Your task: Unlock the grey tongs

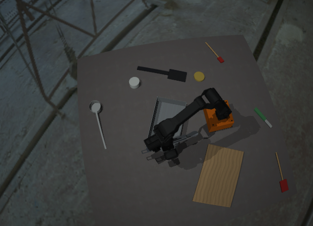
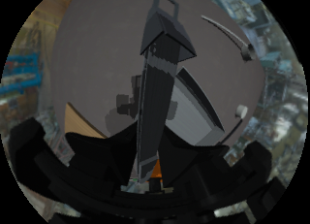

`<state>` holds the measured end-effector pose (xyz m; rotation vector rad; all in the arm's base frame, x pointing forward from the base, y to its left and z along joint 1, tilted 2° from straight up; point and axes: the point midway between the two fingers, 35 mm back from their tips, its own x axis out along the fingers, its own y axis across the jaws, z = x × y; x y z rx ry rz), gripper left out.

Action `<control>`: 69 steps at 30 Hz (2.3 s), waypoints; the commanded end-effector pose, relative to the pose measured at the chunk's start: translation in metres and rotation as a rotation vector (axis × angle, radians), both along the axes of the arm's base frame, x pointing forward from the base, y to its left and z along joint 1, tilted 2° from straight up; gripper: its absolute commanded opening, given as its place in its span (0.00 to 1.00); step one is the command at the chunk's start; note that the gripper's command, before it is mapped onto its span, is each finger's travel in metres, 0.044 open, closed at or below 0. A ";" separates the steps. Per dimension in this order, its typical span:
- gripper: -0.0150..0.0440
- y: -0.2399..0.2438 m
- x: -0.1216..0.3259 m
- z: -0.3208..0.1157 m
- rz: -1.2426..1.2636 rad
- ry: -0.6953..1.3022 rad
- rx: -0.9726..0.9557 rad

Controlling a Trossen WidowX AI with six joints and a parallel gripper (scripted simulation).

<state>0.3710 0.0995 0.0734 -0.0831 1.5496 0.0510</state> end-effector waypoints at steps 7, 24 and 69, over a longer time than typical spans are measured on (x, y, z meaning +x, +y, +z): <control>0.00 0.061 -0.025 0.008 0.156 0.004 0.009; 0.00 0.127 -0.068 0.013 0.350 0.011 0.012; 0.00 0.251 -0.263 0.012 0.949 0.020 0.023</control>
